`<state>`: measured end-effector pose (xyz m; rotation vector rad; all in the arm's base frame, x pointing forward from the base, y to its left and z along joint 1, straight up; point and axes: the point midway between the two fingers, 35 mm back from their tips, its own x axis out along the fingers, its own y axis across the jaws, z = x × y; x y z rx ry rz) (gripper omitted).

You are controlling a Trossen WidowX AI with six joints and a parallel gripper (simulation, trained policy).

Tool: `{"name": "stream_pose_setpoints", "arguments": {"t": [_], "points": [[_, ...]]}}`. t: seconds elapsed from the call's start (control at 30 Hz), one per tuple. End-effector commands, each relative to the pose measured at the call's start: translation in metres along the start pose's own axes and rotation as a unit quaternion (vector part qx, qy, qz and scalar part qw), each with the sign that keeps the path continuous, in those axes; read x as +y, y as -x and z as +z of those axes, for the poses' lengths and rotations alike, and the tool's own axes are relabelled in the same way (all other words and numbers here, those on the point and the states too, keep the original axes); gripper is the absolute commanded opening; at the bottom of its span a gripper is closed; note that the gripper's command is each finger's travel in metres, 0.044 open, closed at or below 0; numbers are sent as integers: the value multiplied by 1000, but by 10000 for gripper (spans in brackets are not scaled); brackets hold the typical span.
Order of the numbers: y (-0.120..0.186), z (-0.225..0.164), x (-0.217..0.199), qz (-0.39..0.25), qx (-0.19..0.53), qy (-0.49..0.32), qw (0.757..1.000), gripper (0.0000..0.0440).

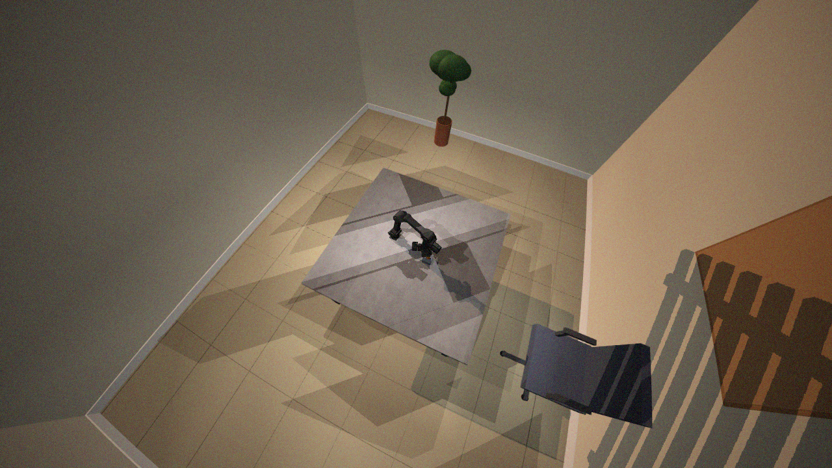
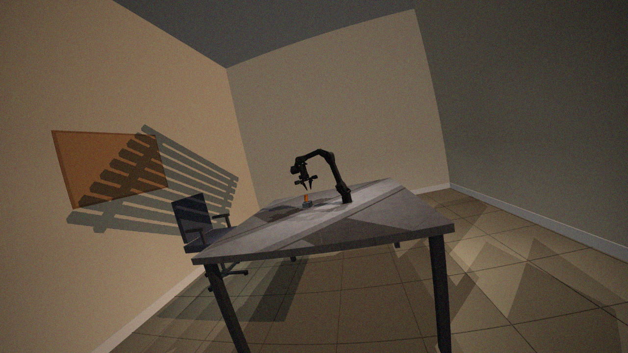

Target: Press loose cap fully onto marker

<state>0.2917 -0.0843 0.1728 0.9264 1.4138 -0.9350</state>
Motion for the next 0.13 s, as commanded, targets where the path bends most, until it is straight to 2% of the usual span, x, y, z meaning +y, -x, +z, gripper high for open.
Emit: {"name": "stream_pose_setpoints", "arguments": {"t": [0.0,0.1], "points": [[4,-4,-7,-3,6,15,1000,63],[6,-7,-13,-7,13,28,1000,0]]}}
